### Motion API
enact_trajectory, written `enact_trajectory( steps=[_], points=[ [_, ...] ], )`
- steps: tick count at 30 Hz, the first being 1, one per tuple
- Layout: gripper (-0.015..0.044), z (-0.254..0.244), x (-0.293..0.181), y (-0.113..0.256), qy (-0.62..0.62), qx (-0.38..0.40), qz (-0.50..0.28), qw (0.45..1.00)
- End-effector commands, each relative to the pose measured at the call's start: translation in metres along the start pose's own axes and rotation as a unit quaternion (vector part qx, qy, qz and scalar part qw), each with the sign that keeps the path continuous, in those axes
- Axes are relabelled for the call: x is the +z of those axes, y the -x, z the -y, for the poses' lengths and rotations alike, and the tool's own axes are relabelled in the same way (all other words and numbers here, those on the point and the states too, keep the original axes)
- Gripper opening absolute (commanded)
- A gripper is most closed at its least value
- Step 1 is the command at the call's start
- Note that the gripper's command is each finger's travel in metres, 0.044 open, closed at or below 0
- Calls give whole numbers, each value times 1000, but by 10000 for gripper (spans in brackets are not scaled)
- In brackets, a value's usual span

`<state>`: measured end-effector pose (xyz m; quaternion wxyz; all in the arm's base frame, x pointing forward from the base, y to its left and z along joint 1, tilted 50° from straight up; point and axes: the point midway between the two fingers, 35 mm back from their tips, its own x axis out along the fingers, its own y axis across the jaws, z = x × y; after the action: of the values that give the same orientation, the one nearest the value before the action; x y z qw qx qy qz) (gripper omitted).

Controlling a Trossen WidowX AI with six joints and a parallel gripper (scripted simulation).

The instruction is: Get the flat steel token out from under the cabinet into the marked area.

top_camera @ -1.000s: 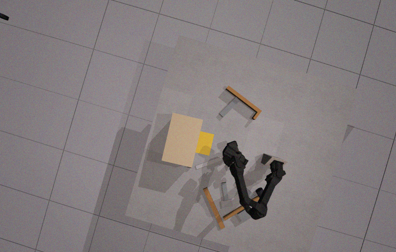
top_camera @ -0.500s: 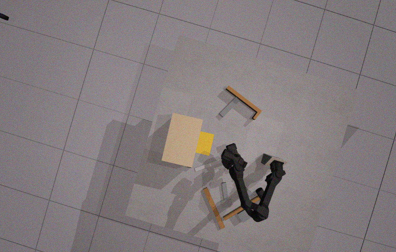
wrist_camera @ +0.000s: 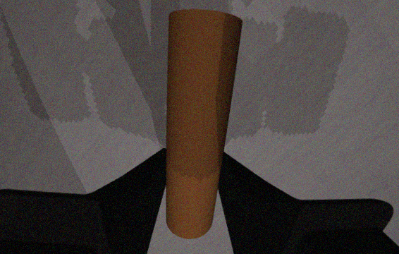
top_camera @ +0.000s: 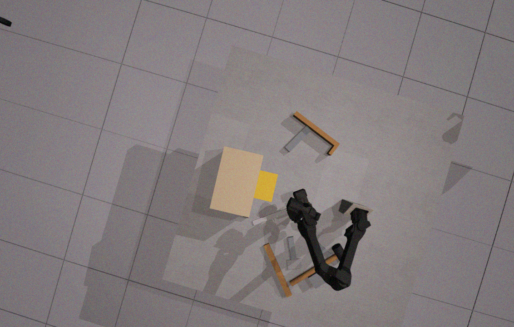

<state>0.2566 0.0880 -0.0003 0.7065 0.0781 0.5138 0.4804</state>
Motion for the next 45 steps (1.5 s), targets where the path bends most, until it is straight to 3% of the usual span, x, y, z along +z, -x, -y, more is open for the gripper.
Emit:
enact_trajectory(
  steps=[1,45],
  points=[
    [0,-6,2,1,3,-1,3,1000],
    [0,-43,10,1,3,-1,3,1000]
  ],
)
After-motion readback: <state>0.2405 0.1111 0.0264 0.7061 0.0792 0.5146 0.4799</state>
